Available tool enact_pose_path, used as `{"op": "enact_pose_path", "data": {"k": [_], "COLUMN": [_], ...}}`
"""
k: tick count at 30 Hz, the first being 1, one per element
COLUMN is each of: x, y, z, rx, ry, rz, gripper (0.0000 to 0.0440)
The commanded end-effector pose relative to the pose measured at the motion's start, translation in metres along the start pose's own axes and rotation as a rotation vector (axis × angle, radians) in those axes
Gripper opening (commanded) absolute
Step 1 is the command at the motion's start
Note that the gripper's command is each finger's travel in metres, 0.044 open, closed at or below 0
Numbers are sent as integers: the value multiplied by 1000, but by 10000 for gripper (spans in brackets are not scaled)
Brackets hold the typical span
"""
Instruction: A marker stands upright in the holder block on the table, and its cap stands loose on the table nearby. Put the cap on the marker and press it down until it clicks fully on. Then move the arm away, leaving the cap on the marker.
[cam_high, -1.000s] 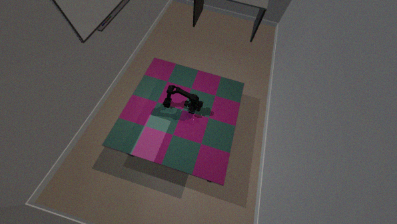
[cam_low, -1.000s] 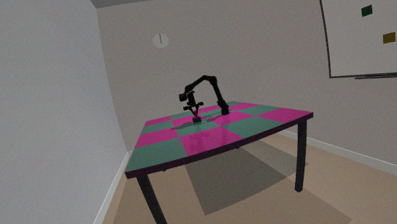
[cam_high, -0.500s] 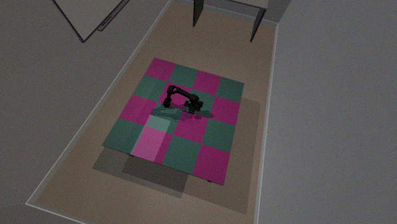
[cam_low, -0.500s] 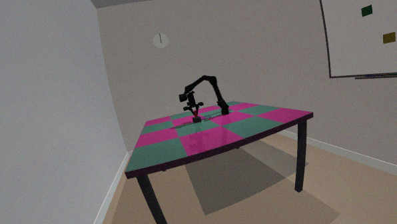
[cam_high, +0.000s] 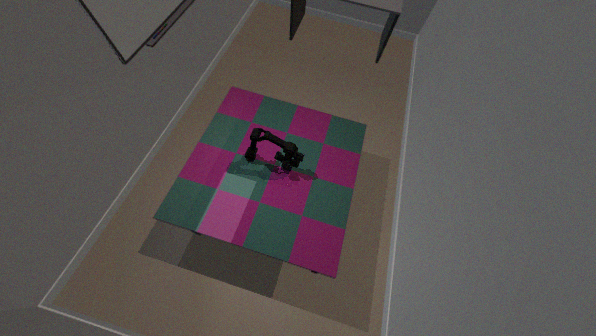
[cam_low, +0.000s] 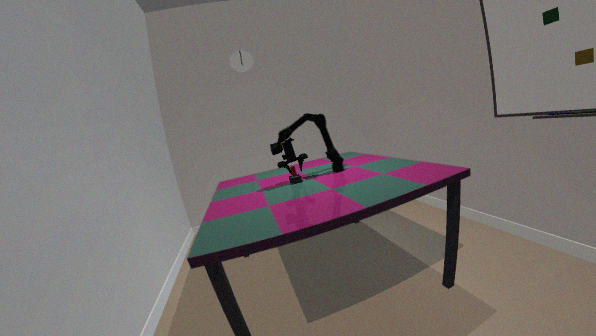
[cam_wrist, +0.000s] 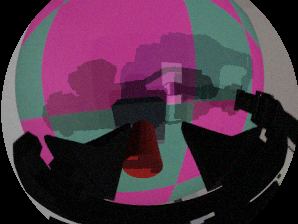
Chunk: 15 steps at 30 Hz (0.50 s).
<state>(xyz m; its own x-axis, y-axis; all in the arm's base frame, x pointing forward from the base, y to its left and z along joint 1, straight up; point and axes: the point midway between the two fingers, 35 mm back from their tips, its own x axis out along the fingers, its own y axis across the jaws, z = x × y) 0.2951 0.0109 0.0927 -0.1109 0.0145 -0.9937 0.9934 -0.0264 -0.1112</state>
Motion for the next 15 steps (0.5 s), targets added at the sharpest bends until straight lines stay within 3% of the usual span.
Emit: {"op": "enact_pose_path", "data": {"k": [1, 4, 15], "x": [7, 3, -31], "y": [-9, -8, -6], "z": [-1, -1, -1], "rx": [-9, -15, -24], "ry": [8, 11, 9], "rz": [-33, -7, 87], "gripper": [363, 437, 440]}}
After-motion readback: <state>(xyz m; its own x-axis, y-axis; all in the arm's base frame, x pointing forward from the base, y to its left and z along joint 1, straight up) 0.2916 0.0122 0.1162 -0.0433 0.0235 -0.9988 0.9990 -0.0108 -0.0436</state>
